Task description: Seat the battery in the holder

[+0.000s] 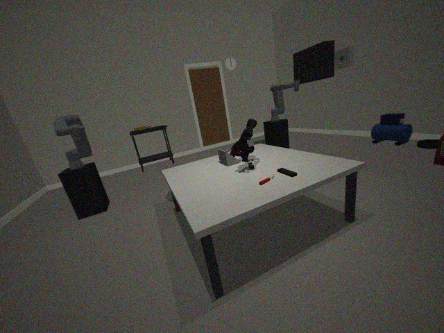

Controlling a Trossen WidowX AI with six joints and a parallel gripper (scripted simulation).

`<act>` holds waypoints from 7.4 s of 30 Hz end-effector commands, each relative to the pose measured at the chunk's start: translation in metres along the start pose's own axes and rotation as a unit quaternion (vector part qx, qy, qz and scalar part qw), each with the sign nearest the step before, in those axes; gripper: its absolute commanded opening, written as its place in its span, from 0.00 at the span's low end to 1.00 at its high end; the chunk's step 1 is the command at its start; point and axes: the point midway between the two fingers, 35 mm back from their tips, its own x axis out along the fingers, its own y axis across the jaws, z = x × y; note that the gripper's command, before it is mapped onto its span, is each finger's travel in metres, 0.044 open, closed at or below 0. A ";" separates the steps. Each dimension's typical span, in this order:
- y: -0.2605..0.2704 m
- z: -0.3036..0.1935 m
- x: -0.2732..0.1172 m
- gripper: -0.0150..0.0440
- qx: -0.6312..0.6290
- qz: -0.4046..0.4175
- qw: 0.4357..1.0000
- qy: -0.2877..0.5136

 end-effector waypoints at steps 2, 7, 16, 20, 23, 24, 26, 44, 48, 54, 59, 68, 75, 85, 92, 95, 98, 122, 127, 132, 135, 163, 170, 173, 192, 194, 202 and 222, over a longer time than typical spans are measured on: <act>0.011 0.005 -0.002 0.38 0.098 0.001 0.995 -0.001; 0.022 0.010 -0.004 0.38 0.207 0.001 0.978 -0.001; 0.042 0.017 -0.008 0.38 0.384 0.000 0.923 0.001; 0.044 0.018 -0.008 0.38 0.407 -0.001 0.913 0.002; 0.044 0.018 -0.007 0.38 0.407 -0.003 0.914 0.001; 0.044 0.018 -0.006 0.38 0.407 -0.005 0.914 -0.001; 0.043 0.018 -0.003 0.38 0.407 -0.011 0.913 -0.009; 0.039 0.023 0.029 0.38 0.403 -0.058 0.908 -0.101; 0.040 0.023 0.032 0.38 0.403 -0.061 0.906 -0.114; 0.041 0.023 0.035 0.38 0.402 -0.070 0.904 -0.125; 0.041 0.022 0.038 0.38 0.401 -0.079 0.902 -0.137; 0.042 0.020 0.042 0.38 0.400 -0.093 0.897 -0.162; 0.044 0.019 0.045 0.38 0.399 -0.104 0.893 -0.182; 0.047 0.018 0.049 0.38 0.398 -0.115 0.885 -0.214; 0.048 0.017 0.050 0.38 0.398 -0.121 0.880 -0.228; 0.050 0.016 0.051 0.38 0.398 -0.121 0.880 -0.228; 0.051 0.014 0.051 0.38 0.398 -0.121 0.880 -0.228; 0.065 0.002 0.053 0.38 0.399 -0.120 0.881 -0.226; 0.065 0.002 0.053 0.38 0.399 -0.119 0.881 -0.223; 0.065 0.001 0.053 0.38 0.399 -0.118 0.882 -0.221; 0.065 0.001 0.053 0.38 0.399 -0.118 0.882 -0.221; 0.060 0.004 0.057 0.38 0.400 -0.107 0.899 -0.145; 0.059 0.005 0.058 0.38 0.400 -0.103 0.902 -0.125; 0.059 0.006 0.059 0.38 0.400 -0.101 0.903 -0.116; 0.056 0.009 0.061 0.38 0.401 -0.086 0.910 -0.063; 0.056 0.010 0.061 0.38 0.401 -0.084 0.910 -0.057; 0.055 0.011 0.062 0.38 0.401 -0.077 0.912 -0.036; 0.053 0.015 0.063 0.38 0.402 -0.059 0.914 0.016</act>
